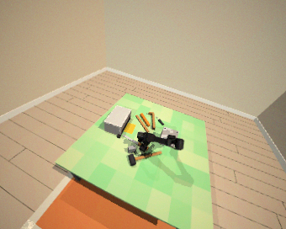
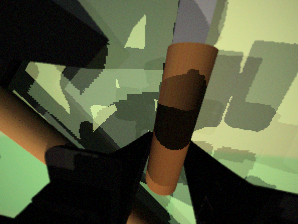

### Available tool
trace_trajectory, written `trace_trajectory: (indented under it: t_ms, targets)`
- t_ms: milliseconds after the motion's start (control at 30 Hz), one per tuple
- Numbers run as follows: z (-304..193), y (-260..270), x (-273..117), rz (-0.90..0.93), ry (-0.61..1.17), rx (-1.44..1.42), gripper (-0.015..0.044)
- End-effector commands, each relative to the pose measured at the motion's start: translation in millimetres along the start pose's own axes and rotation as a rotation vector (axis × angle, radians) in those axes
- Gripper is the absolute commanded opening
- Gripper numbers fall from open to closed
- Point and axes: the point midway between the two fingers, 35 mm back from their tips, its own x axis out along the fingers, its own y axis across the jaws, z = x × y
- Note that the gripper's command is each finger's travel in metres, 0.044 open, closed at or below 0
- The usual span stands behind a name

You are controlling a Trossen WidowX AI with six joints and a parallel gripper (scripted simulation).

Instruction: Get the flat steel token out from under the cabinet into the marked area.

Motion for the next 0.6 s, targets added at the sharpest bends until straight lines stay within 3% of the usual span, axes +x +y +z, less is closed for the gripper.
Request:
trace_trajectory:
  t_ms: [0, 567]
  targets:
    - [5.7, 1.6, -1.0, 0.003, -0.003, -0.008, 0.0]
    - [25.1, 0.3, -0.5, 0.003, -0.004, -0.009, 0.0]
